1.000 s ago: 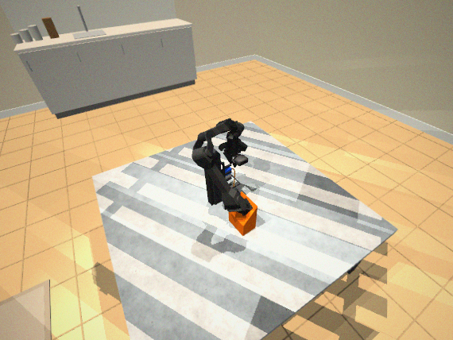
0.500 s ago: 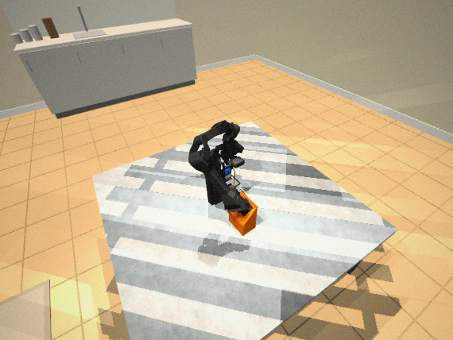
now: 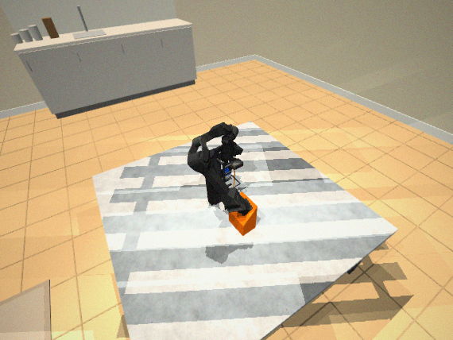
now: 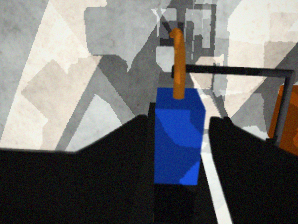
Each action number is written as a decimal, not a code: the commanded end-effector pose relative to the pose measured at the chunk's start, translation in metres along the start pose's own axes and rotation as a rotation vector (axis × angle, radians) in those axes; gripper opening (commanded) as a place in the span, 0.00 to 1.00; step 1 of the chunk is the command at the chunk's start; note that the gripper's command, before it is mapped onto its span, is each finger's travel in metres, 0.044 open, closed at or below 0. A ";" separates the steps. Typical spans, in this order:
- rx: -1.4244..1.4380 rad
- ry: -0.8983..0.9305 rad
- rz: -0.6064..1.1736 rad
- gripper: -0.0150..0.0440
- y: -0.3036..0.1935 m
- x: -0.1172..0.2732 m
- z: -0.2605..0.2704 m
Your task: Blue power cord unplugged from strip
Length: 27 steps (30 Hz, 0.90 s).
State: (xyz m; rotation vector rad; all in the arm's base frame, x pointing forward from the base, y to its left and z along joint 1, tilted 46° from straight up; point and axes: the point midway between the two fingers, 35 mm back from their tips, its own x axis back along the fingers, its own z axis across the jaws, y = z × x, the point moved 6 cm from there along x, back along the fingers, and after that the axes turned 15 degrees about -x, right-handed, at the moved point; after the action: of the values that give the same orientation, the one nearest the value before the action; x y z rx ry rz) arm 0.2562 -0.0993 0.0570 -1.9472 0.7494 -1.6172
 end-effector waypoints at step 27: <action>-0.001 -0.001 0.000 0.25 0.015 -0.001 0.005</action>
State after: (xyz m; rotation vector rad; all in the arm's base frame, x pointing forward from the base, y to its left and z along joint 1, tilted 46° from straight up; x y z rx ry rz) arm 0.2566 -0.0986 0.0521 -1.9407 0.7728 -1.5862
